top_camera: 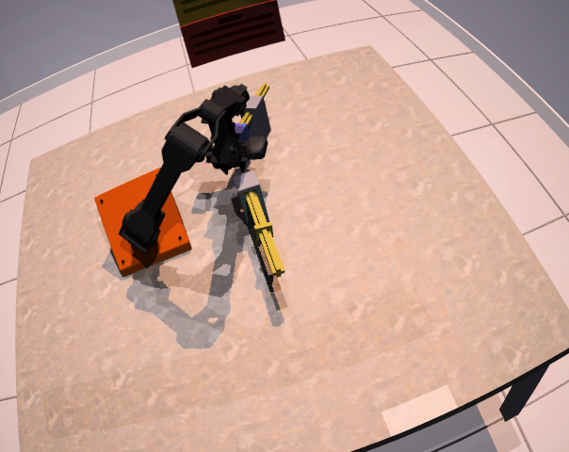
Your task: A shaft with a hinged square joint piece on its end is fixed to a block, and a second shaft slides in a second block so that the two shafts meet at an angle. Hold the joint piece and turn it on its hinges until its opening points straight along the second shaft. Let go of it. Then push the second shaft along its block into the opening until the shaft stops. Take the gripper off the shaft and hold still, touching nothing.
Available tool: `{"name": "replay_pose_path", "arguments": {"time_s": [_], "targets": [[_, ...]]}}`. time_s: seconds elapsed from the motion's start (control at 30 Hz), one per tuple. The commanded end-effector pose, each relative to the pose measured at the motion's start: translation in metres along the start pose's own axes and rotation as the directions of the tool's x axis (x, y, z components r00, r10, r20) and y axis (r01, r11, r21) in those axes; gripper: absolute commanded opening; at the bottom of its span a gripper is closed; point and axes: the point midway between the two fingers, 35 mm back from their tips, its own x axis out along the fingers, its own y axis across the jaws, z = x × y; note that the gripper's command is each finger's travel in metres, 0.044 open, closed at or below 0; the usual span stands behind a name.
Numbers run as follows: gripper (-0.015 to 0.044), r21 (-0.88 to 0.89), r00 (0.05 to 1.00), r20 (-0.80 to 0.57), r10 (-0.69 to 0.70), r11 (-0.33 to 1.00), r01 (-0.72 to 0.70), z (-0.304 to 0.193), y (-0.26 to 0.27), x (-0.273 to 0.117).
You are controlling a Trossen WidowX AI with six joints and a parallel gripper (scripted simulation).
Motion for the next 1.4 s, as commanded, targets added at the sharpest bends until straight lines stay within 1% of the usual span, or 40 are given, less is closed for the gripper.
{"name": "replay_pose_path", "arguments": {"time_s": [0.0,0.33,0.67,1.37], "targets": [[0.0,-0.044,0.998,0.063,0.003,0.999,0.0,0.0017,0.0018,-0.0026],[0.0,-0.138,0.981,0.193,0.024,0.99,0.002,0.005,0.0061,-0.0086],[0.0,-0.154,0.976,0.216,0.022,0.988,0.011,0.0067,0.0065,-0.0095],[0.0,-0.151,0.977,0.214,0.019,0.988,0.014,0.0068,0.0061,-0.0092]]}}
